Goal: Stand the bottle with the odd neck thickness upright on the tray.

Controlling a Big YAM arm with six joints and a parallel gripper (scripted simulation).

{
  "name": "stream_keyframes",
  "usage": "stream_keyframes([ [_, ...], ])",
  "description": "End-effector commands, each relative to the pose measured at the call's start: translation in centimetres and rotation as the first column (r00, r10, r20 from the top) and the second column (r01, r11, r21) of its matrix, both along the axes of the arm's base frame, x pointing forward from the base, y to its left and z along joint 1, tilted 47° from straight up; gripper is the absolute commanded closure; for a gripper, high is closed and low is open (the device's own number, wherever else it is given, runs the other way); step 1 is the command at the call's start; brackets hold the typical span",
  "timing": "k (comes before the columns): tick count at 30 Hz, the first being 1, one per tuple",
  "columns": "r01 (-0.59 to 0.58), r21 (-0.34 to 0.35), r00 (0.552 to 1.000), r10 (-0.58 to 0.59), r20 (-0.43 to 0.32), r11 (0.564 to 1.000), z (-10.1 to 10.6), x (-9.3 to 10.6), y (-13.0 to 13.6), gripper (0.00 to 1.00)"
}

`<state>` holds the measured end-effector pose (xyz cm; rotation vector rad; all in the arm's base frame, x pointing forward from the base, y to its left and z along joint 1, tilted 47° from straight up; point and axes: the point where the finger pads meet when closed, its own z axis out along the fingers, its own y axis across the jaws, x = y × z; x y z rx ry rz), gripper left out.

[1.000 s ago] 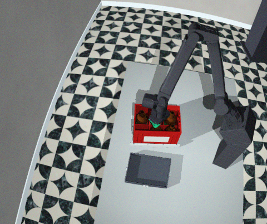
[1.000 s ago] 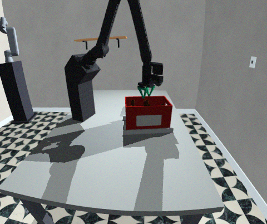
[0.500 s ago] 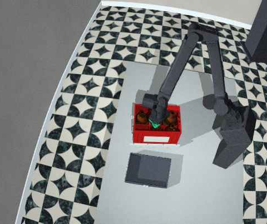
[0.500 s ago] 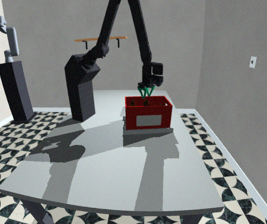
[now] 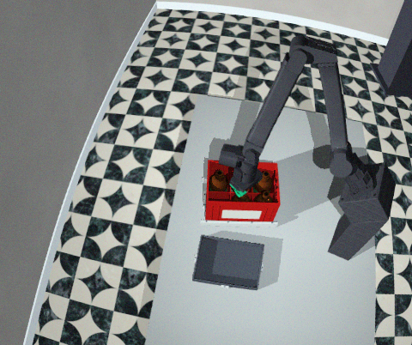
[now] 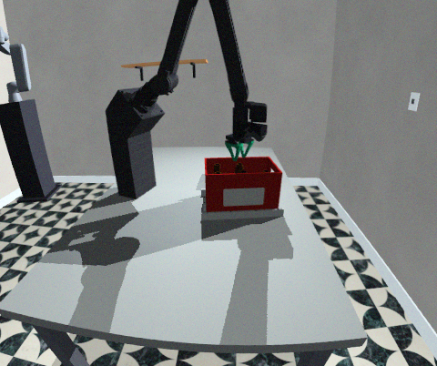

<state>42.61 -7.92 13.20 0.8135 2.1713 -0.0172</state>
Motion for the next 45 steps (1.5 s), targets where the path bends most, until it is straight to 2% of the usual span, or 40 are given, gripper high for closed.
stream_keyframes([
  [1, -0.001, -0.006, 1.0, 0.001, 0.018, 1.0, 0.52, 0.74, -0.42, 0.39],
  [45, 0.0, -0.006, 1.0, 0.0, 0.017, 1.0, 0.67, 0.77, -0.49, 0.39],
])
